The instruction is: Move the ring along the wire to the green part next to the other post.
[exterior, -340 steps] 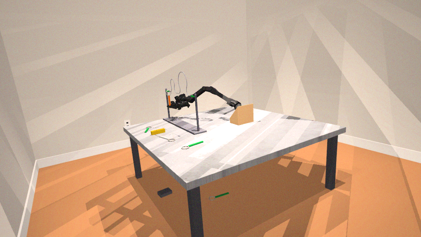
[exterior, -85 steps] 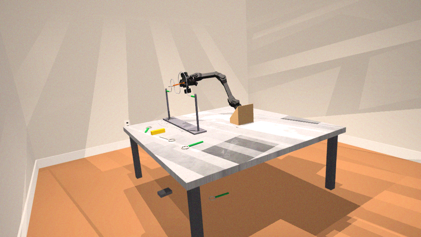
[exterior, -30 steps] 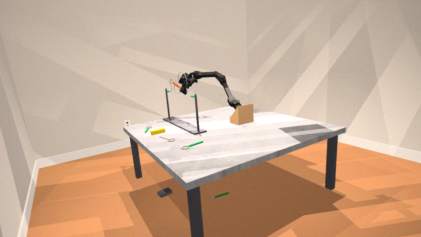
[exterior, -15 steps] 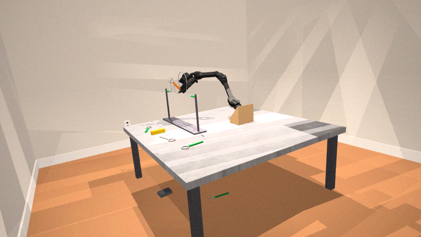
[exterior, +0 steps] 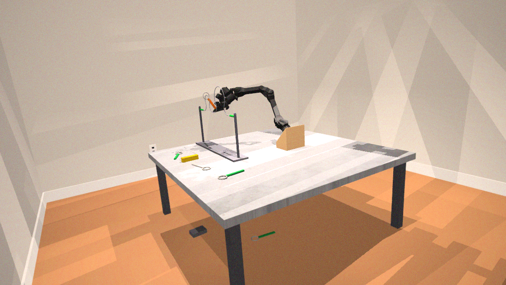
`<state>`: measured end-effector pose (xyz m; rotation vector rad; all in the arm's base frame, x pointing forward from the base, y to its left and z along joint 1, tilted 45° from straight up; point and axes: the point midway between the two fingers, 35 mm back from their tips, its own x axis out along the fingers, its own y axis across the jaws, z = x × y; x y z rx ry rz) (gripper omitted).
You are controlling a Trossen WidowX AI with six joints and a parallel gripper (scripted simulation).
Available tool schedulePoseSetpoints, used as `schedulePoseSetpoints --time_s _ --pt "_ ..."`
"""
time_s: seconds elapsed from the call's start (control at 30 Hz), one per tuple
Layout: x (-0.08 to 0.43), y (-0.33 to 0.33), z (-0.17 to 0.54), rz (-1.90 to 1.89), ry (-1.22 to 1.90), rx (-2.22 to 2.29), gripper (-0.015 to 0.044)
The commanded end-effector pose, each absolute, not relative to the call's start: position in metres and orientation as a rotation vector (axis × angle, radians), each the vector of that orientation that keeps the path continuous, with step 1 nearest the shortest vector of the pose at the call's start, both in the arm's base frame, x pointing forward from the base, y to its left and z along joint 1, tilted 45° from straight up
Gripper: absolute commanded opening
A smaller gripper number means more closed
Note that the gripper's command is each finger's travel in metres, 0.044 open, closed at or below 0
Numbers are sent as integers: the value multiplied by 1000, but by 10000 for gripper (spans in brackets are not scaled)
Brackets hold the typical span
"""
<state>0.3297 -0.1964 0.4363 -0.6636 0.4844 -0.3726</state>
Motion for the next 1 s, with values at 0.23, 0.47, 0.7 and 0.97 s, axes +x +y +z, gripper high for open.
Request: schedulePoseSetpoints --time_s 0.23,0.47,0.7,0.97 --pt "325 -208 453 -453 455 -940 -150" --pt "324 -214 463 -498 437 -1110 -150" --pt "323 -218 475 -540 416 -1279 -150" --pt "323 -220 488 -585 388 -1473 -150"
